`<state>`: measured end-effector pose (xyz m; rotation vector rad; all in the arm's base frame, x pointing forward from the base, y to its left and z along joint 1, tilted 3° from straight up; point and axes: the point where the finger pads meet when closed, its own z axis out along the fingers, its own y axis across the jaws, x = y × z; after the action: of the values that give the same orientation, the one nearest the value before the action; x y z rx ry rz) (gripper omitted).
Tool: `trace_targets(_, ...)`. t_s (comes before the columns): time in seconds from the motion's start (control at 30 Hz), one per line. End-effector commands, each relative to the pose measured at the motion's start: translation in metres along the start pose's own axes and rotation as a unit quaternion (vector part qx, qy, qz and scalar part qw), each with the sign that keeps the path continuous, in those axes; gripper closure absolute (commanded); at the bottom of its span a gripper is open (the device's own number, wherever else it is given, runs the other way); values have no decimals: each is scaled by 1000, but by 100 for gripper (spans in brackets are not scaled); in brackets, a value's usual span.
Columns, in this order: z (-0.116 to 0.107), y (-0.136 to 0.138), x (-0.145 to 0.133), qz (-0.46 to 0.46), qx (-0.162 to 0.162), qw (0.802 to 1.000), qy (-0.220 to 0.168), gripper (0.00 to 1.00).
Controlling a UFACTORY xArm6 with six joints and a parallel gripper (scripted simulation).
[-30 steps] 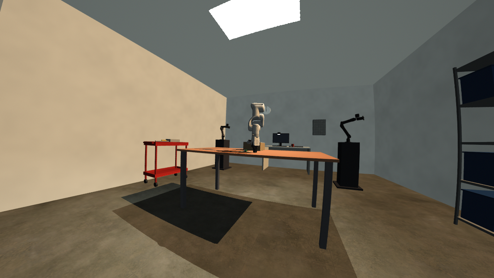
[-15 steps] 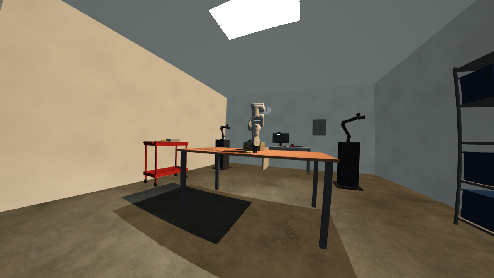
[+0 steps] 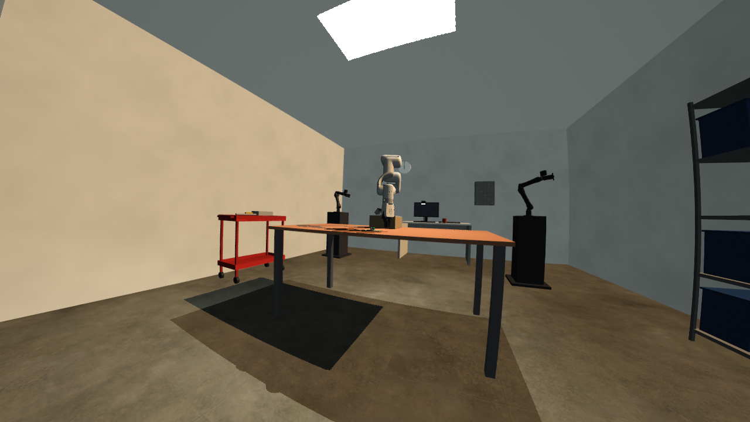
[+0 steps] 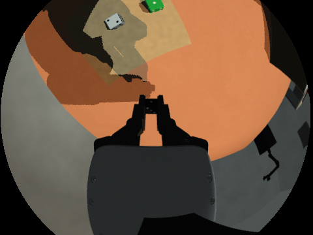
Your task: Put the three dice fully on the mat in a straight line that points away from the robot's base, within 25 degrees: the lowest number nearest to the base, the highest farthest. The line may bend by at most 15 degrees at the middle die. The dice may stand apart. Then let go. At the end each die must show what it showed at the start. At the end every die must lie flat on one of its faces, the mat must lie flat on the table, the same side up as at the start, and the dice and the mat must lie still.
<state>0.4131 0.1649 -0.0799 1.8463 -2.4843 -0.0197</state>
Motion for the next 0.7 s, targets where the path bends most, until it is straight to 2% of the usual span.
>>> trace_targets(0.0,-35,-1,0,0,1,1000,-1,89)
trace_targets(0.13,-61,-1,0,0,1,1000,-1,89)
trace_targets(0.23,-70,0,0,0,1,1000,-1,89)
trace_targets(0.67,-72,-1,0,4,1,1000,-1,89)
